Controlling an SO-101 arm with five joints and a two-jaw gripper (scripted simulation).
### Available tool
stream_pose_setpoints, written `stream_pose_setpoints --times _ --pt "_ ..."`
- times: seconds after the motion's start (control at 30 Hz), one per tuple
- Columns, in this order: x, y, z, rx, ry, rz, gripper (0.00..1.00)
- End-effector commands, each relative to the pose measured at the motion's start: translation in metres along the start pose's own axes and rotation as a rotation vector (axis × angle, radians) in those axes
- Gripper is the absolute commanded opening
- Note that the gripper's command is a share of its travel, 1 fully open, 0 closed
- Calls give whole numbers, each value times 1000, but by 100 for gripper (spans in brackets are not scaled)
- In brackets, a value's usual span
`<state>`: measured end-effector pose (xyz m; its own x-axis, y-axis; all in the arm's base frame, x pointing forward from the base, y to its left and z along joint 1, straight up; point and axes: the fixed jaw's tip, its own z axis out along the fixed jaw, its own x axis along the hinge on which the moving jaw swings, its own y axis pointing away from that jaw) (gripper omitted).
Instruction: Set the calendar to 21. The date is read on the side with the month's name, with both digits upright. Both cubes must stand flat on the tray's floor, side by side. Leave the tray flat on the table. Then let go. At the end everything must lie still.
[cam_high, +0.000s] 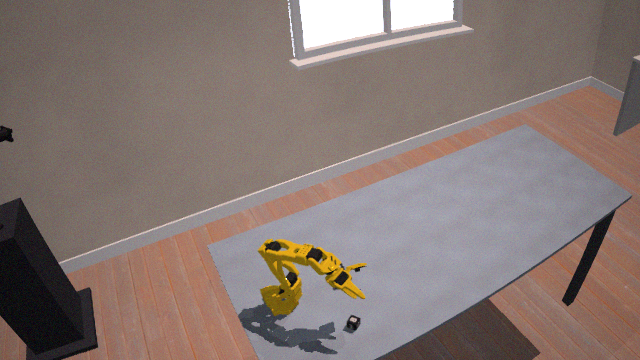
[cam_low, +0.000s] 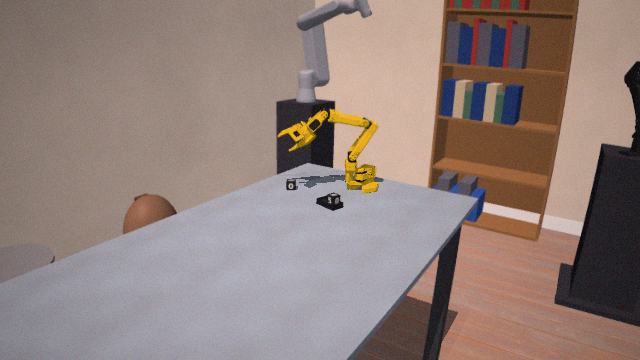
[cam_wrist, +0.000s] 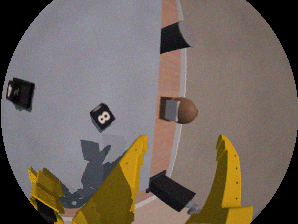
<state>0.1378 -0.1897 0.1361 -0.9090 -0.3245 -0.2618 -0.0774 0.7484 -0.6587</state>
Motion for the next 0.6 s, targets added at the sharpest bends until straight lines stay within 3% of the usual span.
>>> stream_pose_setpoints --times 0.0,0.23,0.57 --pt "1 -6 -10 -81 32 -120 35" --pt "5 0 -18 -195 54 -268 35" --pt "7 3 -23 -256 60 -344 35"
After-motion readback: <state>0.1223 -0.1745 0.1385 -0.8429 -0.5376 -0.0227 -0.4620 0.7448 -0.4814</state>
